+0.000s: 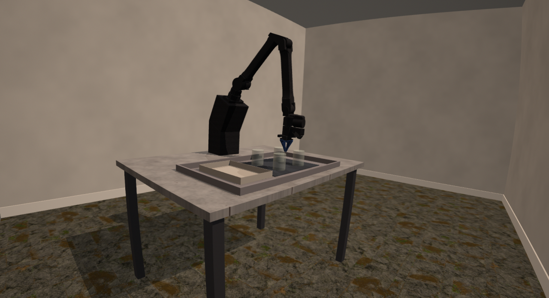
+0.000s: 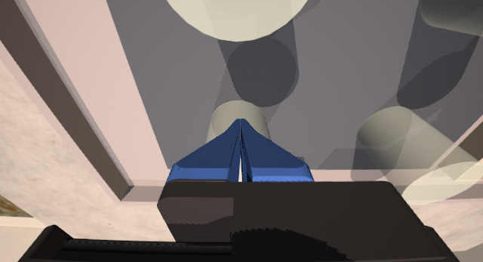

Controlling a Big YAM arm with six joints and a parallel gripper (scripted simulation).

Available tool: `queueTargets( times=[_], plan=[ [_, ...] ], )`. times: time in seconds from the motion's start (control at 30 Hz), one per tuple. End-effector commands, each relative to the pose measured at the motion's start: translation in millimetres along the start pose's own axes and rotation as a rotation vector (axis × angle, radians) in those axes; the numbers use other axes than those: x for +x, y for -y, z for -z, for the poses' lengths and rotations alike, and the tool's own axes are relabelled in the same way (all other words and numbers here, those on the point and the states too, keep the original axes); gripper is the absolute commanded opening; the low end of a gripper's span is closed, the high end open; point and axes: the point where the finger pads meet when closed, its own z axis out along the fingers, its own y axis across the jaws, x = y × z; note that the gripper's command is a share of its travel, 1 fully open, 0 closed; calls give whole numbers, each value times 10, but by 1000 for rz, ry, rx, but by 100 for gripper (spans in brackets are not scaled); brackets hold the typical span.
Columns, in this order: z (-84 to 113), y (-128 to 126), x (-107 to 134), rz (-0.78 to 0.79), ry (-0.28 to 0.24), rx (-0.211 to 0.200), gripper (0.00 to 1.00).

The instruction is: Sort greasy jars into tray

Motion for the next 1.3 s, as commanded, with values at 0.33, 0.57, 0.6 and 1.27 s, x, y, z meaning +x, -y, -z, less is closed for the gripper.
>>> queueTargets(
  times=[0.33, 0.57, 0.6, 1.27],
  plan=[
    [74, -18, -88, -10, 34, -6, 0],
    [73, -18, -82, -10, 34, -6, 0],
    [73, -18, -80, -10, 34, -6, 0],
    [72, -19, -56, -10, 34, -6, 0]
  ],
)
